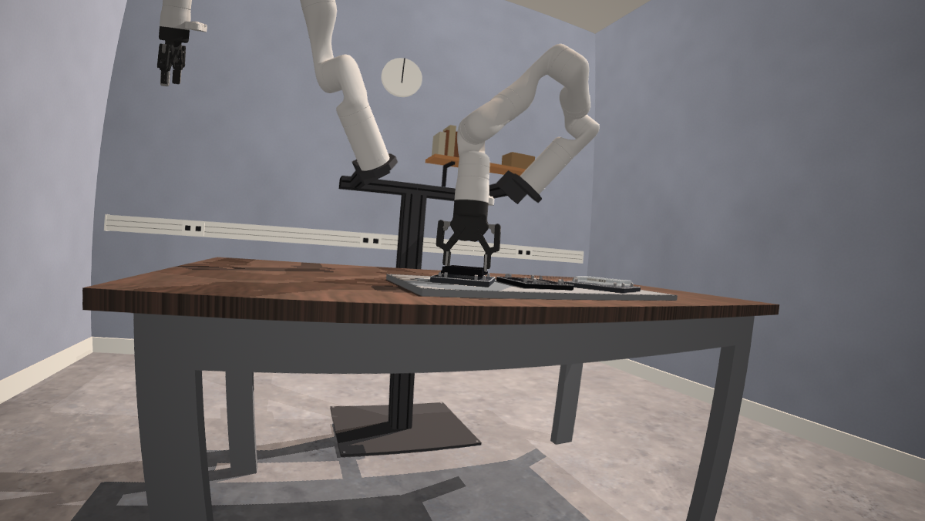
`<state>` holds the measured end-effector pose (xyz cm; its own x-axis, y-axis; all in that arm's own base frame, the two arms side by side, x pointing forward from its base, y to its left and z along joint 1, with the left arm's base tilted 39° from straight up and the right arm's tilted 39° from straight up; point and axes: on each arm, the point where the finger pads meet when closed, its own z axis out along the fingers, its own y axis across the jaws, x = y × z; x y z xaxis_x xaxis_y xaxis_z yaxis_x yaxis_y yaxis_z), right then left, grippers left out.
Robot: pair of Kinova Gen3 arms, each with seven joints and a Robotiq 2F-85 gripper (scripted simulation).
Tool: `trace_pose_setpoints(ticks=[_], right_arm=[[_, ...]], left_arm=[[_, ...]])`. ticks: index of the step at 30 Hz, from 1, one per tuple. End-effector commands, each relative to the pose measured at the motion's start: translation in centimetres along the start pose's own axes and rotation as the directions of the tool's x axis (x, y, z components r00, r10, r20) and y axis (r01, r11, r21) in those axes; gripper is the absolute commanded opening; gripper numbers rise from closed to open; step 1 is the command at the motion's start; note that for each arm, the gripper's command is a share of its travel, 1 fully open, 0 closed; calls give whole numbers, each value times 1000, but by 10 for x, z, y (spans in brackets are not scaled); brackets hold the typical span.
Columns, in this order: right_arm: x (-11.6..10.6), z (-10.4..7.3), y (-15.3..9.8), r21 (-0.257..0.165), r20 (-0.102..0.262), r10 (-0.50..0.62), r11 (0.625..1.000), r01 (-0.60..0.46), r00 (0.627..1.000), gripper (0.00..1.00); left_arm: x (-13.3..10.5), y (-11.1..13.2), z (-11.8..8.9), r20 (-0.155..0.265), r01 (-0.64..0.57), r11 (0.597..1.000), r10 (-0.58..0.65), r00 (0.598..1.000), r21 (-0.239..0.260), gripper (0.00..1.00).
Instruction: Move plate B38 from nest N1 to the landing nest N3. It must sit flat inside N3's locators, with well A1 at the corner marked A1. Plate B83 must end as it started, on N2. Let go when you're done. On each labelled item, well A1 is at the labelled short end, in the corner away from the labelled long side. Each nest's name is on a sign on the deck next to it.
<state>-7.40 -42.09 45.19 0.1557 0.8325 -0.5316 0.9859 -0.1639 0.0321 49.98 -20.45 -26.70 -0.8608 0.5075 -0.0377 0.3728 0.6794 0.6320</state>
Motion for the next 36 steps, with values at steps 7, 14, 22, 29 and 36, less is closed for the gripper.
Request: trace_pose_setpoints(ticks=[7,14,22,29,36], right_arm=[[0,-2,-2,3,2,1,1000,-1,1000,1000],[0,-2,-2,3,2,1,1000,-1,1000,1000],[0,-2,-2,3,2,1,1000,-1,1000,1000],[0,-2,-2,3,2,1,1000,-1,1000,1000],[0,-2,-2,3,2,1,1000,-1,1000,1000]], left_arm=[[1,-1,-17,-5,9,1000,-9,1000,-2,99],[1,-1,-23,-5,9,1000,-9,1000,-2,99],[1,-1,-34,-5,9,1000,-9,1000,-2,99],[0,-1,-38,-4,10,1000,-10,1000,-2,99],[1,0,-37,-4,9,1000,-9,1000,-3,99]])
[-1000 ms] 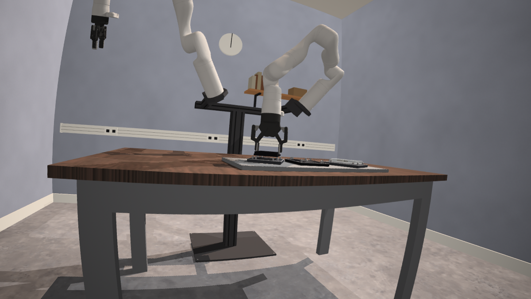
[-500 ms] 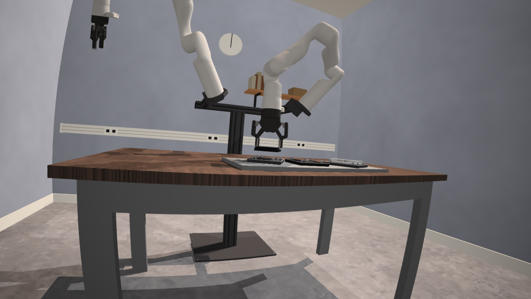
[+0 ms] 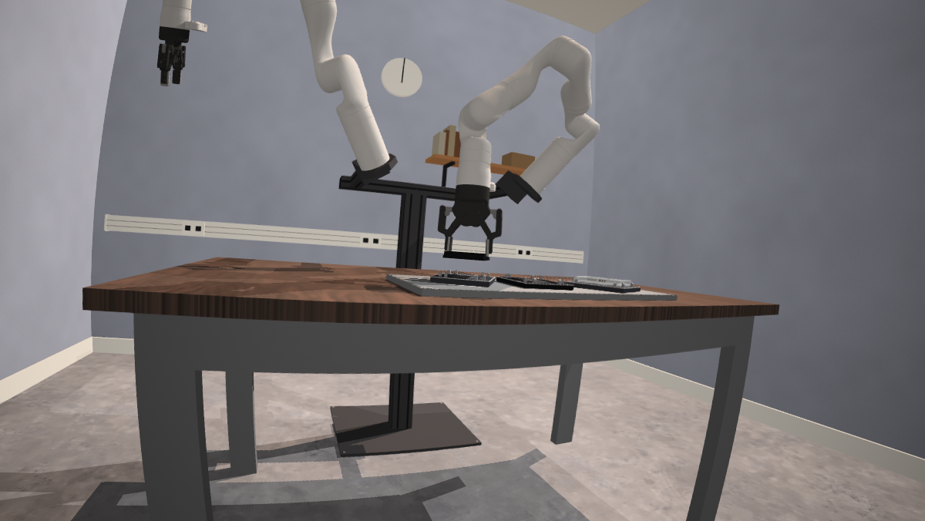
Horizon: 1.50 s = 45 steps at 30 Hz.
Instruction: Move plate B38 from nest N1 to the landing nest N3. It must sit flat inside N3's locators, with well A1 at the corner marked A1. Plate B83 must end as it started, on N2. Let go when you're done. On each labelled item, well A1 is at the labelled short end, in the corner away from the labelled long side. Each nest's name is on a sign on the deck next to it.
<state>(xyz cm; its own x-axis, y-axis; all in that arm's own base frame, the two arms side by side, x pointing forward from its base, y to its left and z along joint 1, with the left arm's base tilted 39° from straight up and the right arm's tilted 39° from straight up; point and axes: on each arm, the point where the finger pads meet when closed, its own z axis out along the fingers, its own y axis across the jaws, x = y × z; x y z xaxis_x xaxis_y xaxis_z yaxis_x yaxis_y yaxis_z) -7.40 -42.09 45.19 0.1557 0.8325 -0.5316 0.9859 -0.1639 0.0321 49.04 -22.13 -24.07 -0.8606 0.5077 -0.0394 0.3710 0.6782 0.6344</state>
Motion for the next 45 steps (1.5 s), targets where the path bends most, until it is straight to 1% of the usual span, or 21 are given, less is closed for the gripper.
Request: trace_pose_setpoints(ticks=[1,34,35,38,42,45], right_arm=[[0,-2,-2,3,2,1,1000,-1,1000,1000],[0,-2,-2,3,2,1,1000,-1,1000,1000],[0,-2,-2,3,2,1,1000,-1,1000,1000],[0,-2,-2,3,2,1,1000,-1,1000,1000],[0,-2,-2,3,2,1,1000,-1,1000,1000],[0,-2,-2,3,2,1,1000,-1,1000,1000]], left_arm=[[2,-2,-4,-6,9,1000,-9,1000,1,99],[2,-2,-4,-6,9,1000,-9,1000,1,99],[2,-1,-6,1,24,1000,-24,1000,7,99],[3,11,-5,7,52,999,-52,999,2,99],[9,24,-4,6,100,995,-100,995,2,99],[10,27,-4,6,111,994,-111,994,2,99]])
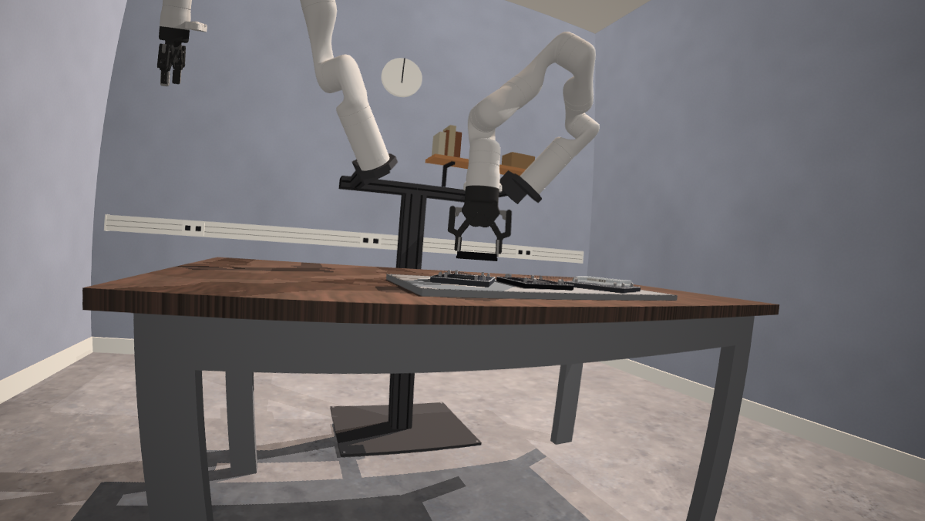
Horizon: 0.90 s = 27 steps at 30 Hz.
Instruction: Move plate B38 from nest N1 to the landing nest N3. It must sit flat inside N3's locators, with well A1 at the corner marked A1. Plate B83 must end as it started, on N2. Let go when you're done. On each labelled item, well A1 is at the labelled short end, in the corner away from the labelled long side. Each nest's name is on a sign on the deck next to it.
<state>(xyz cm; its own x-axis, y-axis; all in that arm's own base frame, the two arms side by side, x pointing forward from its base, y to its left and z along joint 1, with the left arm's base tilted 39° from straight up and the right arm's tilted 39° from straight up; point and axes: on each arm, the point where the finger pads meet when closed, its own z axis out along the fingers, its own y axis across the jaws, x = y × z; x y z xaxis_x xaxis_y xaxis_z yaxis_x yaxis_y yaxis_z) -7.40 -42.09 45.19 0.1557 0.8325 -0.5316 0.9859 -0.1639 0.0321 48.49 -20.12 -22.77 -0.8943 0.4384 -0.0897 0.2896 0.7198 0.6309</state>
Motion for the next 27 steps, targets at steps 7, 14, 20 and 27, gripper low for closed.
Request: trace_pose_setpoints(ticks=[7,14,20,27], right_arm=[[0,-2,-2,3,2,1,1000,-1,1000,1000],[0,-2,-2,3,2,1,1000,-1,1000,1000],[0,-2,-2,3,2,1,1000,-1,1000,1000],[0,-2,-2,3,2,1,1000,-1,1000,1000]], left_arm=[[2,29,-3,14,101,995,-101,995,8,99],[9,51,-3,14,181,983,-181,983,9,99],[13,63,-4,14,226,974,-226,974,10,99],[20,85,-4,13,304,953,-304,953,11,99]])
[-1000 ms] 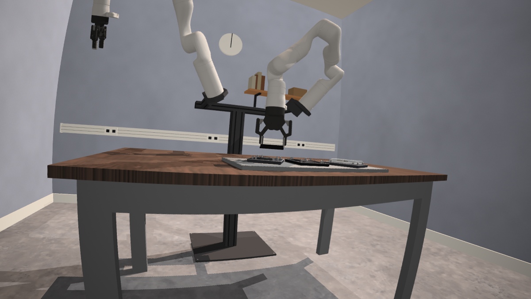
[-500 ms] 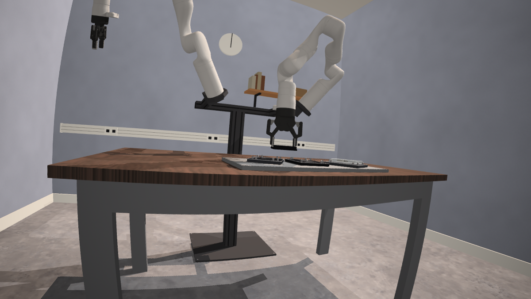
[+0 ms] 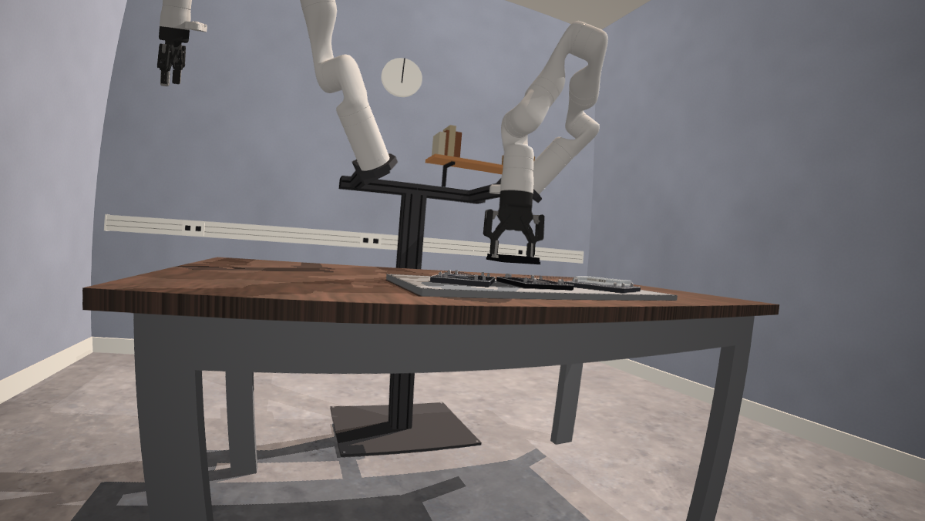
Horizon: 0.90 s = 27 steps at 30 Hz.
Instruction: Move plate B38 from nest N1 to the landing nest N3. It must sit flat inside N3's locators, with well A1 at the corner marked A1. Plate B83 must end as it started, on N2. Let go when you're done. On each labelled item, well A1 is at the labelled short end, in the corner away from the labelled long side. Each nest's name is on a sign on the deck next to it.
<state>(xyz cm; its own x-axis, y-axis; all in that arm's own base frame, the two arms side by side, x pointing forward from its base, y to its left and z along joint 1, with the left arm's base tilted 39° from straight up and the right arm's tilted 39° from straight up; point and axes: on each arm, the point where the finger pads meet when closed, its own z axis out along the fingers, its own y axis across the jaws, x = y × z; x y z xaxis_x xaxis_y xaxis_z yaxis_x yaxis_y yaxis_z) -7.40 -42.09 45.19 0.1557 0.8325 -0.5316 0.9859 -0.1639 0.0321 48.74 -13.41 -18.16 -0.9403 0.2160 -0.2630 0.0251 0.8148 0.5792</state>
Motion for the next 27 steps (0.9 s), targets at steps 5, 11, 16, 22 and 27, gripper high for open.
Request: trace_pose_setpoints(ticks=[5,11,16,22,27], right_arm=[[0,-2,-2,3,2,1,1000,-1,1000,1000],[0,-2,-2,3,2,1,1000,-1,1000,1000],[0,-2,-2,3,2,1,1000,-1,1000,1000],[0,-2,-2,3,2,1,1000,-1,1000,1000],[0,-2,-2,3,2,1,1000,-1,1000,1000]], left_arm=[[-5,19,-5,15,68,998,-69,998,11,99],[-5,37,-4,13,71,997,-71,997,11,99],[-4,54,-3,11,73,997,-73,997,10,99],[-4,56,-4,12,65,998,-65,998,10,99],[-3,56,-4,9,67,998,-67,998,7,99]])
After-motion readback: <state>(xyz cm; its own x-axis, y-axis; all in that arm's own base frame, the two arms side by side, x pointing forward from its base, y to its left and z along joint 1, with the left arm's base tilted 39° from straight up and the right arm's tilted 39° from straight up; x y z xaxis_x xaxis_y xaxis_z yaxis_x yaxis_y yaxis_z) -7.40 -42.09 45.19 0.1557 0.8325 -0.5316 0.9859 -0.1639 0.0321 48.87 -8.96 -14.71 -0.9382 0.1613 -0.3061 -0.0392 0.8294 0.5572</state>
